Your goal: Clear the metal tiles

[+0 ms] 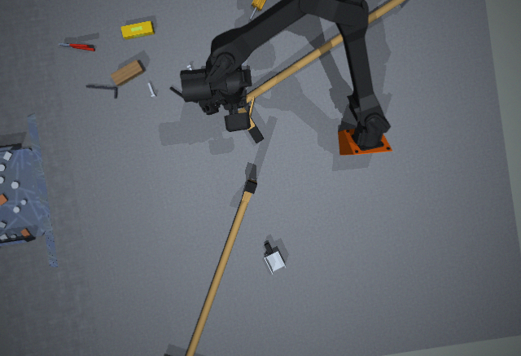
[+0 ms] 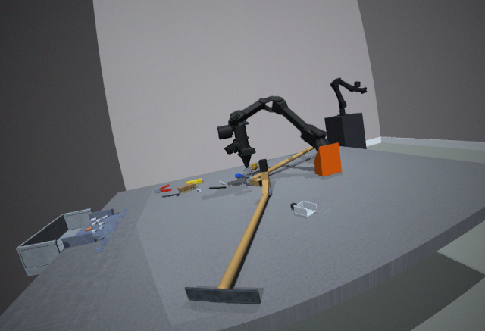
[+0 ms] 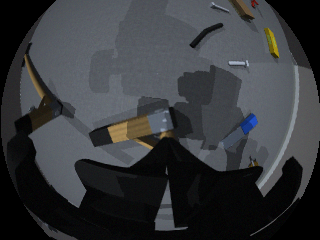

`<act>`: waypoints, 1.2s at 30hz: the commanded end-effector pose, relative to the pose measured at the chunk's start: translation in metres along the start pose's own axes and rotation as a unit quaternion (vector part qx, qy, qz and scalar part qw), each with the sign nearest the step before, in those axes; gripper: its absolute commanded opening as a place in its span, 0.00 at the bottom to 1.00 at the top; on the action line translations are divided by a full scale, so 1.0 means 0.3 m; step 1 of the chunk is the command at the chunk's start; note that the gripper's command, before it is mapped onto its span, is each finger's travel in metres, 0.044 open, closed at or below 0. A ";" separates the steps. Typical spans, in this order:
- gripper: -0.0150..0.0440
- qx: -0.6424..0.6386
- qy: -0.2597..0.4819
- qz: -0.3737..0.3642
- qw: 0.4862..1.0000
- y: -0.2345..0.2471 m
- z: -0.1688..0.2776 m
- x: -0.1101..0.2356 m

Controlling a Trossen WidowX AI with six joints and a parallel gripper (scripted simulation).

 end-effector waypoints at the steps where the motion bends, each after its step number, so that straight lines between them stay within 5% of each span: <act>1: 0.25 0.002 0.000 0.002 1.000 -0.025 0.002 0.002; 36: 0.25 0.001 0.000 0.005 1.000 -0.208 0.038 0.003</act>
Point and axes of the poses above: the point midway between the two fingers, 35 mm back from their tips, its own x axis back along the fingers, its own y axis across the jaws, z = x × y, the point moved 2 cm from there along x, back along the fingers, and after that the axes turned 8 degrees about x, right-handed, at the moved point
